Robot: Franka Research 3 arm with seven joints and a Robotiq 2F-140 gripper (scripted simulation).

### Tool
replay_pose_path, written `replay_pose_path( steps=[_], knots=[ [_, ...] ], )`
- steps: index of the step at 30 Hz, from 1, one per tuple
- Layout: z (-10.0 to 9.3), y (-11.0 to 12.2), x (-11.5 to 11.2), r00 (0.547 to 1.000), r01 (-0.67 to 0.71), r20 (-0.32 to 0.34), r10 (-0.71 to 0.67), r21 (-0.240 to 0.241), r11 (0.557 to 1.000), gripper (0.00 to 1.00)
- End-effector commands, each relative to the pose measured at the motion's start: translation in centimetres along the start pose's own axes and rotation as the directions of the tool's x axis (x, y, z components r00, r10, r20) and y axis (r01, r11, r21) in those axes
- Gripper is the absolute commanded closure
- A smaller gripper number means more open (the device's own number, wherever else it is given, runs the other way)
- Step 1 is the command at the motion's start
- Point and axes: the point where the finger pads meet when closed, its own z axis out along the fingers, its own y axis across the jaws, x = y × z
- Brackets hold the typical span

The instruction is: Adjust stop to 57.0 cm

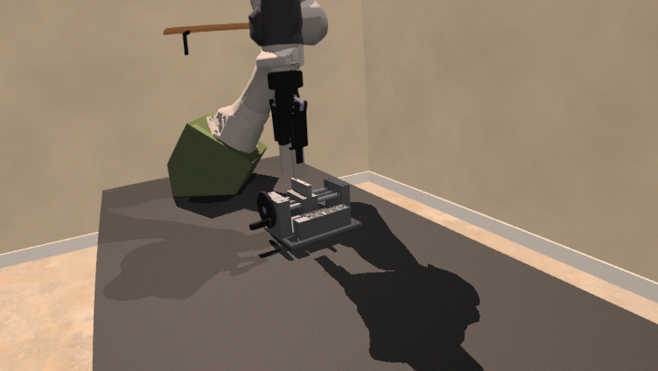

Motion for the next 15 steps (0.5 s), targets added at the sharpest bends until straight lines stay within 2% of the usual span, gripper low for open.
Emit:
replay_pose_path(
  steps=[1, 4, 6, 12, 15],
  knots=[
    [0.1, 0.2, 0.8, 1.000, -0.007, 0.001, 0.007, 0.000, 1.000, 0.67],
    [0.1, 0.6, 3.2, 1.000, -0.007, 0.001, 0.007, 0.000, 1.000, 0.67],
    [0.1, 0.6, 3.2, 1.000, -0.007, 0.001, 0.007, 0.000, 1.000, 0.67],
    [0.1, 1.7, 8.6, 1.000, -0.007, 0.001, 0.007, 0.000, 1.000, 0.67],
    [0.1, 1.8, 9.4, 1.000, -0.007, 0.001, 0.007, 0.000, 1.000, 0.67]
  ],
)
